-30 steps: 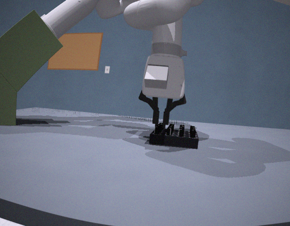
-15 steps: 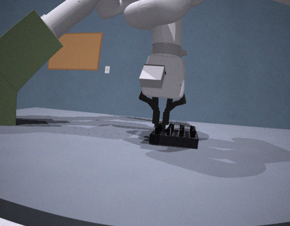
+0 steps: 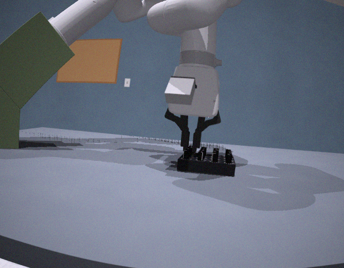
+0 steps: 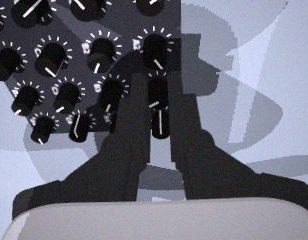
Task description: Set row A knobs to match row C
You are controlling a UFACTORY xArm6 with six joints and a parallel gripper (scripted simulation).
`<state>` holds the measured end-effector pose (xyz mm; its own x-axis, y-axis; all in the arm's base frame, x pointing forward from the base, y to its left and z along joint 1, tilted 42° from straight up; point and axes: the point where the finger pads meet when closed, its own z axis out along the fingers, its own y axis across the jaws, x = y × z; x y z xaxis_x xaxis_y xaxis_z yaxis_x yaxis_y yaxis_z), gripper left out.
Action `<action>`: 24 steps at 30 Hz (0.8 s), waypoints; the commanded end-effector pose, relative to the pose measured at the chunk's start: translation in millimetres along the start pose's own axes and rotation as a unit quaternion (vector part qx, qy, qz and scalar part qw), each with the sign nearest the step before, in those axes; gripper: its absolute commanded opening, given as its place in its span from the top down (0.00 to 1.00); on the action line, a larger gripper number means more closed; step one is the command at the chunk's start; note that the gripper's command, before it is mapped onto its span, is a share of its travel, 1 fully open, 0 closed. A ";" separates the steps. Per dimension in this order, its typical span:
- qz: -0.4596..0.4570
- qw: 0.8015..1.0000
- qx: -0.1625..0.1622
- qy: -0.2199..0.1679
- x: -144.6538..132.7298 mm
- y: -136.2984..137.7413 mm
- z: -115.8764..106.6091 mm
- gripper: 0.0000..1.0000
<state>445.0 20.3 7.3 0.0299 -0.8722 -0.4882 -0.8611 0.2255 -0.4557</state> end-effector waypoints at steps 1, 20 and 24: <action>0.000 1.000 0.001 0.000 0.2 -0.8 -0.5 0.92; 0.000 1.000 0.001 0.000 0.2 -0.8 -0.5 0.81; 0.000 1.000 0.001 0.000 0.2 -0.8 -0.5 0.81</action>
<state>444.9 20.4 7.2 0.0298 -0.8722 -0.4883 -0.8613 0.2255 -0.4553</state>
